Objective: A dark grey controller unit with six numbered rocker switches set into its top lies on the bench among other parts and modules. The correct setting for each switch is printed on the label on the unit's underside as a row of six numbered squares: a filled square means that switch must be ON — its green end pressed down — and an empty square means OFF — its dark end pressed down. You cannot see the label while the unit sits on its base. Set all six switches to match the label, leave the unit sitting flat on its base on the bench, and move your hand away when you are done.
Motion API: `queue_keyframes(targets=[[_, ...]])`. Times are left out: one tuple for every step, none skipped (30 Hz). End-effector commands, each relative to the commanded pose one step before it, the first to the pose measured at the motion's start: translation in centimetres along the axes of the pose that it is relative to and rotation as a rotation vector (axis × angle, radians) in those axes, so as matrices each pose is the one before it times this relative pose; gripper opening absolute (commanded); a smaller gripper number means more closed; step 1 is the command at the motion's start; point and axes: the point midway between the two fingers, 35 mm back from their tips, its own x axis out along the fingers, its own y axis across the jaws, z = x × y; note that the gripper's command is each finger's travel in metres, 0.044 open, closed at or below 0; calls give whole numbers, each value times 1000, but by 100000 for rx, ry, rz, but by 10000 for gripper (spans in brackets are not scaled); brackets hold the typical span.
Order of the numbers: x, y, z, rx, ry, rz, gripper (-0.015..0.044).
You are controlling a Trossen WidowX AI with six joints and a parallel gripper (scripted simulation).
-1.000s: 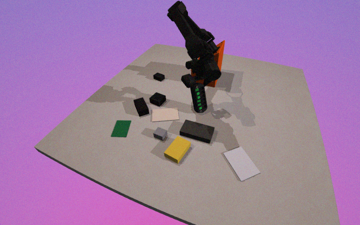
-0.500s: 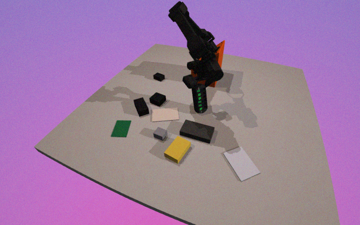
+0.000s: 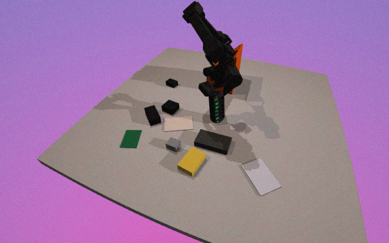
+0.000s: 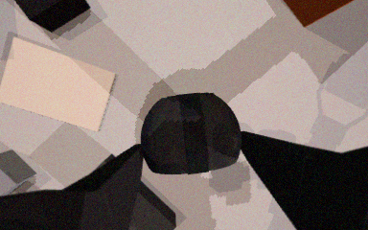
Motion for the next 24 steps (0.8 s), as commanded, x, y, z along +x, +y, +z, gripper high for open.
queue_keyframes(targets=[[224,-21,-411,599,1147,-881,338],[-17,0,-74,1,237,0,338],[-17,0,-73,1,240,0,338],[-16,0,-75,1,241,0,338],[-15,0,-75,1,240,0,338],[-15,0,-75,1,240,0,338],[-14,0,-75,1,240,0,338],[-14,0,-75,1,239,0,338],[-14,0,-75,1,239,0,338],[-13,0,-75,1,238,0,338],[-12,0,-75,1,239,0,338],[-12,0,-75,1,241,0,338],[-11,0,-75,1,243,0,338],[-11,0,-75,1,245,0,338],[-10,0,-75,1,246,0,338],[-10,0,-75,1,245,0,338],[-9,0,-75,1,244,0,338],[-9,0,-75,1,243,0,338],[-8,0,-75,1,242,0,338],[-8,0,-75,1,241,0,338],[-7,0,-75,1,240,0,338],[-7,0,-75,1,239,0,338],[-6,0,-75,1,239,0,338],[-6,0,-75,1,239,0,338]])
